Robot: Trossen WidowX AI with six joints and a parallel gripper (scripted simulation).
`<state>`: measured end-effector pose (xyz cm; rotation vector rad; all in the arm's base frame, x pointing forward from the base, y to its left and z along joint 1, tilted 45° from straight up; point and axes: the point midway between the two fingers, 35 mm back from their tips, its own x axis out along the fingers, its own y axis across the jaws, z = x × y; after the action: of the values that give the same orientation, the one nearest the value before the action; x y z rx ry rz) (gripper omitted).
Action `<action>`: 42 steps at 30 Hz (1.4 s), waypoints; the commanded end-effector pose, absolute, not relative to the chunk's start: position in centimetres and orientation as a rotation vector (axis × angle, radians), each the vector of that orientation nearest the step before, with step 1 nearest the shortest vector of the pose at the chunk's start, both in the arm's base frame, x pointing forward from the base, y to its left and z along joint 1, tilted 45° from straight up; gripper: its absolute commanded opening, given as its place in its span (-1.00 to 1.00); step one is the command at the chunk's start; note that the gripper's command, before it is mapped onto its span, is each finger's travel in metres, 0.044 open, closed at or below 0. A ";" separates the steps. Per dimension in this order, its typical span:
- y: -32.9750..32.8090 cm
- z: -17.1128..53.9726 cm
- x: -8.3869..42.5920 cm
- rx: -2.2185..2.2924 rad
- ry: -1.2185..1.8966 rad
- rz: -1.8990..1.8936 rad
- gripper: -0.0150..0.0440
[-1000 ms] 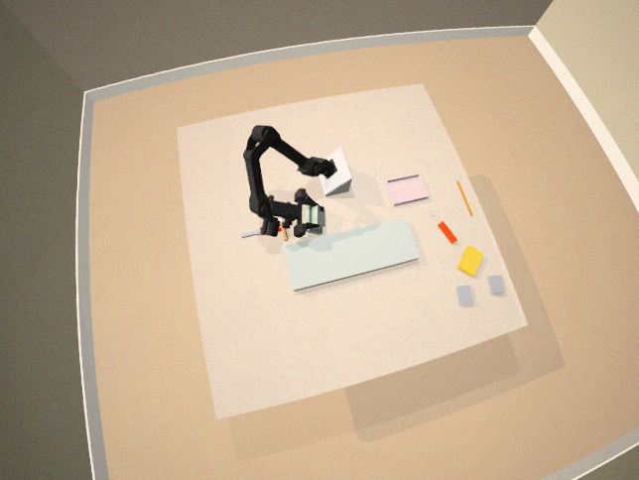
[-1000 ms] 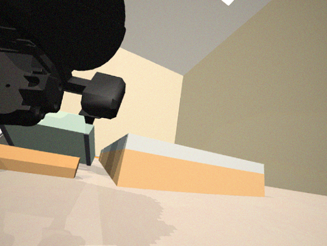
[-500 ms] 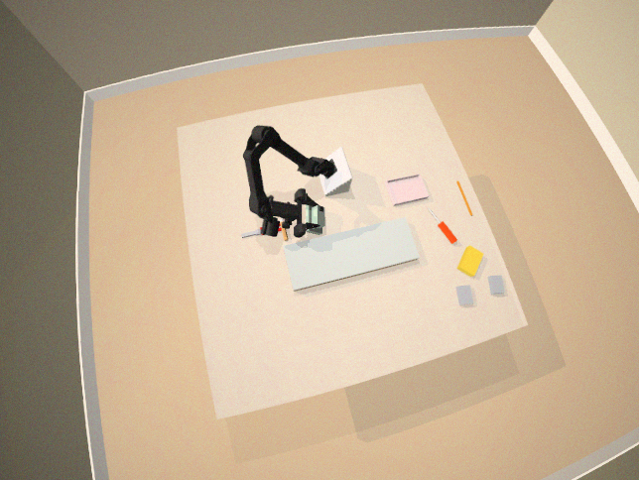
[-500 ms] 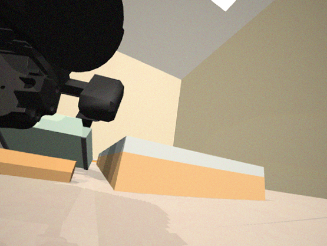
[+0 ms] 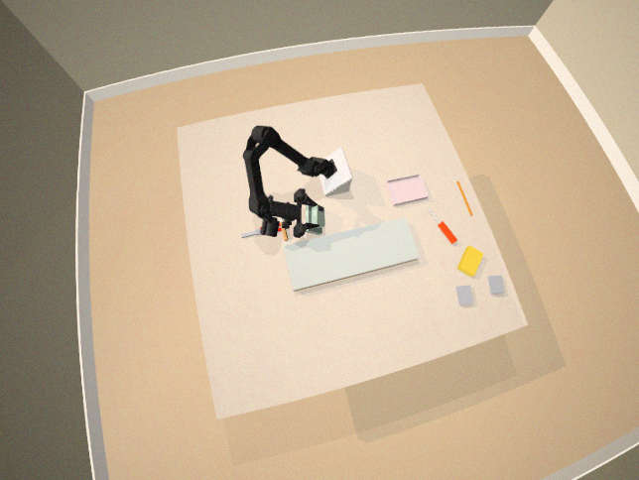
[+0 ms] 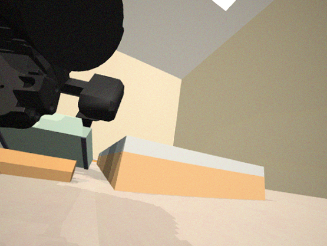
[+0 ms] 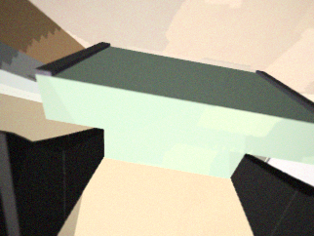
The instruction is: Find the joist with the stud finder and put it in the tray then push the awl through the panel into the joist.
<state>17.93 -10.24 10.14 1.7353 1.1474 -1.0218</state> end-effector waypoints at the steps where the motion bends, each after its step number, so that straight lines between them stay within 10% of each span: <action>1: -10.6 10.1 17.8 1.727 1.135 -1.040 0.79; 42: -10.3 10.1 17.9 1.737 1.146 -1.023 1.00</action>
<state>17.91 -10.27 10.15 1.7370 1.1463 -1.0228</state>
